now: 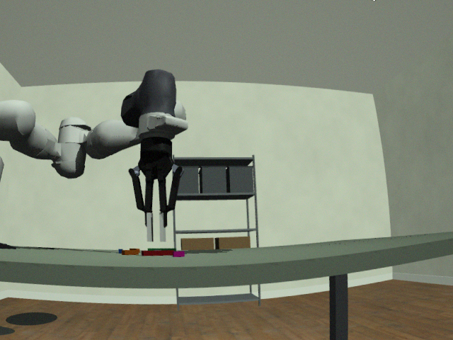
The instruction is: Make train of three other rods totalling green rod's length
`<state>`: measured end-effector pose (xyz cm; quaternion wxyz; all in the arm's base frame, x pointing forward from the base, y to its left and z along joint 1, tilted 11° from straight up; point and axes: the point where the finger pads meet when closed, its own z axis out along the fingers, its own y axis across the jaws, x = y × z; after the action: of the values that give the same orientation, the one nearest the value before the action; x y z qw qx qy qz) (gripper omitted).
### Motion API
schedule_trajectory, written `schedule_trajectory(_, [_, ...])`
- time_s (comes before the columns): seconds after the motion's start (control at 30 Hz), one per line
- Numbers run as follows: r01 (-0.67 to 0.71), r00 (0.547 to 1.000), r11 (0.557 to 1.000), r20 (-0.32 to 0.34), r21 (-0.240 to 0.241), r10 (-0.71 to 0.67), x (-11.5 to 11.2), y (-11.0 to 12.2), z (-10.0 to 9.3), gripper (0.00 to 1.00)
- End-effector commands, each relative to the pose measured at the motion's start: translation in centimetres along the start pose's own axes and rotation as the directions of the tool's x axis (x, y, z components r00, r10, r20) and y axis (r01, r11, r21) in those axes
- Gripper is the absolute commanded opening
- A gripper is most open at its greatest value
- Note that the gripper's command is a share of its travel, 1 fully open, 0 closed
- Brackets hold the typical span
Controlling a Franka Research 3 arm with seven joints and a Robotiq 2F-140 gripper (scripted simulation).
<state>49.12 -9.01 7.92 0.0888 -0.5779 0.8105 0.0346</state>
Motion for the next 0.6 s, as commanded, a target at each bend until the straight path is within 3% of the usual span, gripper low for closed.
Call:
schedule_trajectory(0.0, [-0.004,1.0,1.0,-0.003,0.007,0.004,0.01,-0.17,0.36,0.15])
schedule_trajectory(0.57, [-0.004,1.0,1.0,-0.003,0.007,0.004,0.0,-0.18,1.05,0.15])
